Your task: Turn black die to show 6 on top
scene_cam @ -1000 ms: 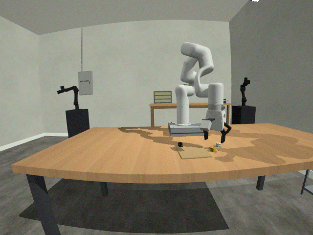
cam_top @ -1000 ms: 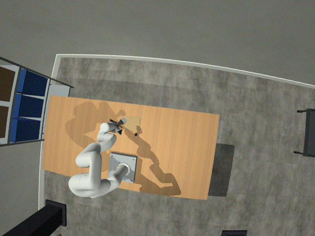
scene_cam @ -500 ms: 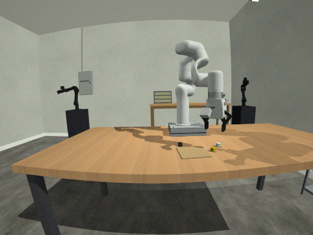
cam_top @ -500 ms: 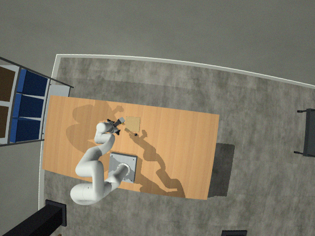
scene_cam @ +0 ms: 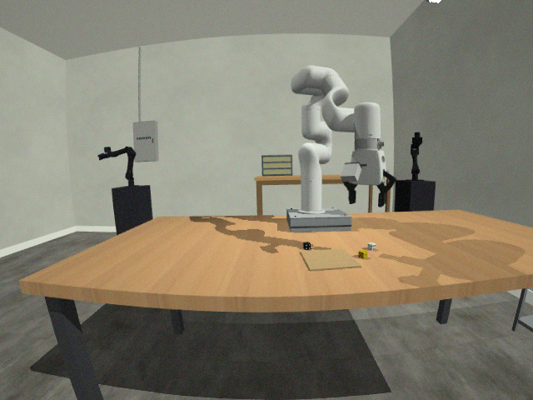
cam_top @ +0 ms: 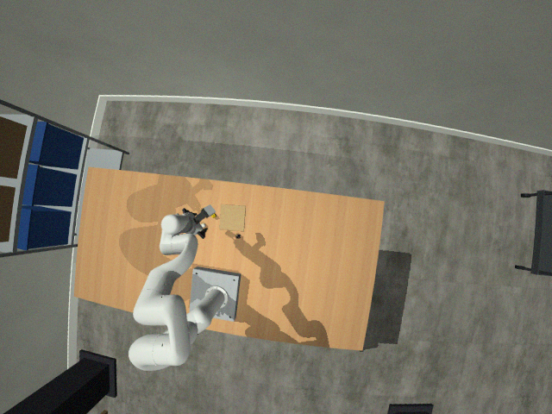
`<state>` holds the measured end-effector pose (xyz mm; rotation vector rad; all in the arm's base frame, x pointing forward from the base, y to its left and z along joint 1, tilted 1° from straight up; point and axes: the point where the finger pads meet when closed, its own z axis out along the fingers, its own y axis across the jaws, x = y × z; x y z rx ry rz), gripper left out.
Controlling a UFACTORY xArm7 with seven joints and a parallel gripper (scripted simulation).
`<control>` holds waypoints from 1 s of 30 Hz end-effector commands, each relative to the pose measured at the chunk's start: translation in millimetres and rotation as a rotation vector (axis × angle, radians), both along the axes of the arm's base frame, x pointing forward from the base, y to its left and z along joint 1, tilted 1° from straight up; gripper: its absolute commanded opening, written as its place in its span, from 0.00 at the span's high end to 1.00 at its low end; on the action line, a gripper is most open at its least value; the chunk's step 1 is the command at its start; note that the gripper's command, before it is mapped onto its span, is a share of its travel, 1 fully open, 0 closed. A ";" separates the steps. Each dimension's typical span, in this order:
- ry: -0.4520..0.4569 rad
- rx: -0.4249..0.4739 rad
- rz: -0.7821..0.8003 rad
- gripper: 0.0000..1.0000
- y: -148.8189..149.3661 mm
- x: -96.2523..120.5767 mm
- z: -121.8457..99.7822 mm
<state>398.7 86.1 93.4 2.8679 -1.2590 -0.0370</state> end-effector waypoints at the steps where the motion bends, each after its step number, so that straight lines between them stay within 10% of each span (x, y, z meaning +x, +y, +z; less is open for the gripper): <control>1: -0.005 0.001 -0.007 0.00 -2.0 1.5 2.2; 30: -0.005 -0.015 -0.477 0.00 -141.5 -42.5 -3.9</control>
